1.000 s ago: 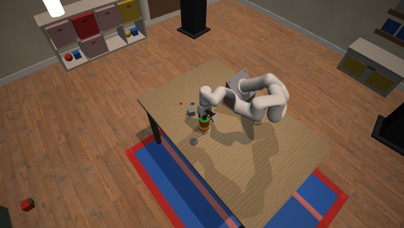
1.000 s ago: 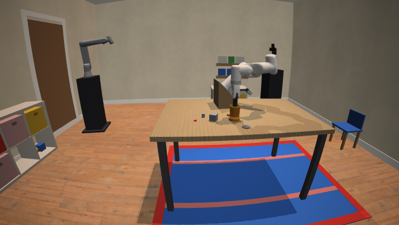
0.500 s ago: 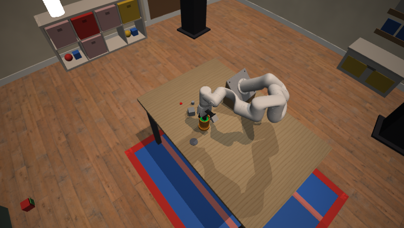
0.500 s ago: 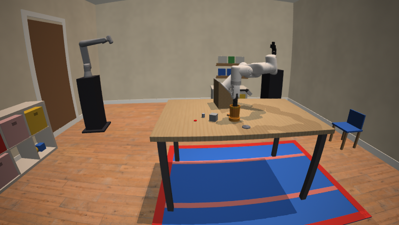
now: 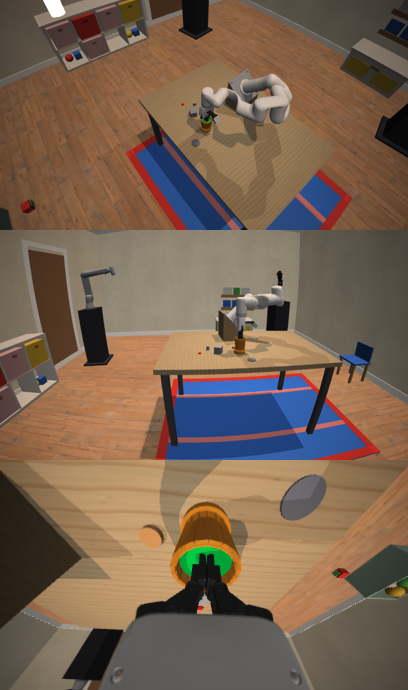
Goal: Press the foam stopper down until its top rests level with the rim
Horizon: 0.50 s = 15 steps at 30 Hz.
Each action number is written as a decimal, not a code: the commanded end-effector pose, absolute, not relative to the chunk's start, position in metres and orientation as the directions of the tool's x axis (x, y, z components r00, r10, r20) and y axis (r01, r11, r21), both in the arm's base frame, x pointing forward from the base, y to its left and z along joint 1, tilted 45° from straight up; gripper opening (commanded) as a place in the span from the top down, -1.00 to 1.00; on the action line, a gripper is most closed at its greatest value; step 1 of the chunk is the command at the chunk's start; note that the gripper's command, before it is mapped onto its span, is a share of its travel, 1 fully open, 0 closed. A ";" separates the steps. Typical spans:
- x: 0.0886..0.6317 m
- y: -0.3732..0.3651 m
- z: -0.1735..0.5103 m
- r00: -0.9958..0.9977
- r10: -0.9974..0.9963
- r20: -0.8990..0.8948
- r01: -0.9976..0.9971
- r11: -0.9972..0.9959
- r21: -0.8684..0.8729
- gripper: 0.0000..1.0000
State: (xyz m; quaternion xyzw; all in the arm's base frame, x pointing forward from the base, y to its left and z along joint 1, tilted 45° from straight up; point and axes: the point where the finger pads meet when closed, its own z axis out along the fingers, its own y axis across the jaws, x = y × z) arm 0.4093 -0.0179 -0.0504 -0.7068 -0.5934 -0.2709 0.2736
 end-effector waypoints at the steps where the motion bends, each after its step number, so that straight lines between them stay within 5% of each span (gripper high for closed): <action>1: 0.410 -0.020 -0.050 0.149 0.692 0.706 0.987 -0.149 -0.063 1.00; 15: 0.409 -0.028 -0.042 0.149 0.692 0.706 0.987 -0.149 -0.063 1.00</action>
